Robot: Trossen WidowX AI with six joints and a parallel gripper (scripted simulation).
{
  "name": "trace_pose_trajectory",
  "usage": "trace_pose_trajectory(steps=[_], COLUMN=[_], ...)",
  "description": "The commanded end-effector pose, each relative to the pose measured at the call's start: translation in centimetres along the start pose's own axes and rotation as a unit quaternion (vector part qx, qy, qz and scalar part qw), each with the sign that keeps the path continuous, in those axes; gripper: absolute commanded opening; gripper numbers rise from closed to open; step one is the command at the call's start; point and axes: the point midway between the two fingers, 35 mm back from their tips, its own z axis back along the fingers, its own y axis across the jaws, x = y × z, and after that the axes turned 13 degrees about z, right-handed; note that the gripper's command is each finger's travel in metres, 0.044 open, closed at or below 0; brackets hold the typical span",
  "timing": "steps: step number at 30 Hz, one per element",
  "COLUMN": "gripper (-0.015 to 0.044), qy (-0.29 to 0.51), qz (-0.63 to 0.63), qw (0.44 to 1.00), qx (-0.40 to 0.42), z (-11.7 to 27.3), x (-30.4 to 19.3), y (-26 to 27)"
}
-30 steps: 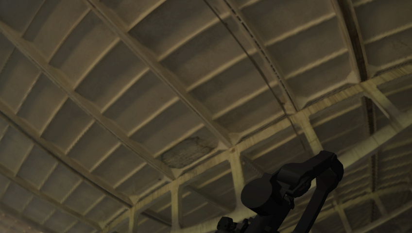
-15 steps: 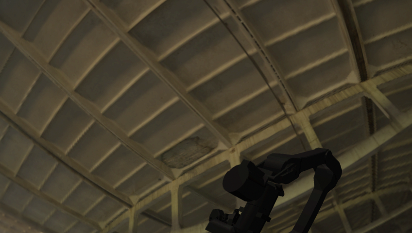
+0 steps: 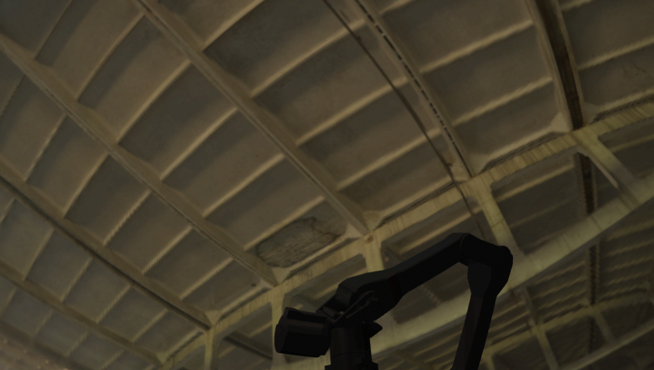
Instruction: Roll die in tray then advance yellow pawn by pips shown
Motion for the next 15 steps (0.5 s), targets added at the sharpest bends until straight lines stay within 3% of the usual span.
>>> trace_pose_trajectory(steps=[1,6,13,15], gripper=[0.0335,0.0204,0.0200,0.0200], qy=[0.001,0.004,-0.002,-0.003], qz=[0.111,0.373,0.684,0.709], qw=[0.994,0.927,0.728,0.704], qx=[0.005,0.019,0.040,0.042], z=[-0.1,-0.6,-2.1,-2.3], x=[0.8,2.4,4.4,4.6], y=[1.8,5.6,10.8,11.3])
